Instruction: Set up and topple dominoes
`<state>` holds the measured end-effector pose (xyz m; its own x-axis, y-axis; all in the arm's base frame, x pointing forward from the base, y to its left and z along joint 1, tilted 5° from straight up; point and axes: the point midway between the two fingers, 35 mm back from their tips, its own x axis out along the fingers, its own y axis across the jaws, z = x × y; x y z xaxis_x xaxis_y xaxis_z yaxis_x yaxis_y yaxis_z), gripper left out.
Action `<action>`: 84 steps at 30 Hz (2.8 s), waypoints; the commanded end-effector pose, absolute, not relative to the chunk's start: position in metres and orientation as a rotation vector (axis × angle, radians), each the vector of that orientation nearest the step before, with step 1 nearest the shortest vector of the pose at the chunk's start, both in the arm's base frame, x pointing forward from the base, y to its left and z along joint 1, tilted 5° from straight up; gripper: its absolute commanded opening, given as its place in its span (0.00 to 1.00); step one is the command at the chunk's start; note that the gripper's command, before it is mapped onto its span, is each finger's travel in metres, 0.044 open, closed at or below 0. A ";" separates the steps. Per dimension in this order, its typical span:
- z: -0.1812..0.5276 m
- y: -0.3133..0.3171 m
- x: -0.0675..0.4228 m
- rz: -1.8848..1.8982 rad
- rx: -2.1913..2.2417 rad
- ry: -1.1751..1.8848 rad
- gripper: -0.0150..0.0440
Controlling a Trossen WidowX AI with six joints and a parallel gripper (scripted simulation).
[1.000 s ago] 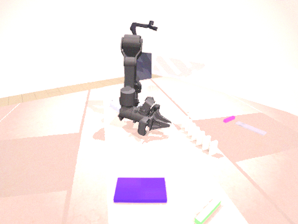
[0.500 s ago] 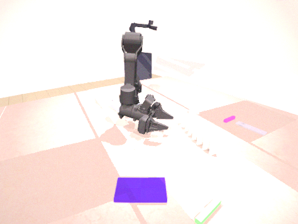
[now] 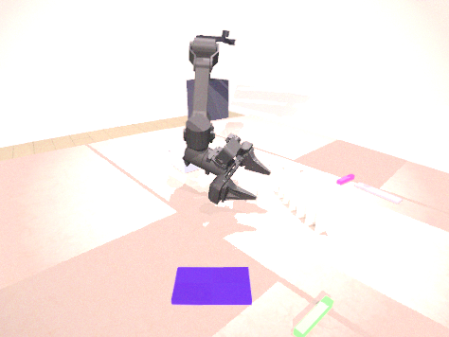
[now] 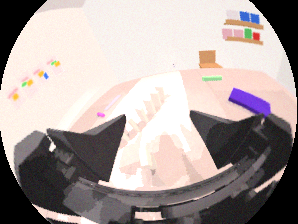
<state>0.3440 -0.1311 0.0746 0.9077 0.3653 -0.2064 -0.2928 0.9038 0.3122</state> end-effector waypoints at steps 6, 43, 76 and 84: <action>0.079 -0.141 0.403 -0.073 0.811 0.765 1.00; 0.132 -0.104 0.324 -0.785 0.939 1.359 1.00; 0.053 -0.098 0.329 -0.785 0.939 1.359 0.64; 0.053 -0.098 0.329 -0.785 0.939 1.359 0.44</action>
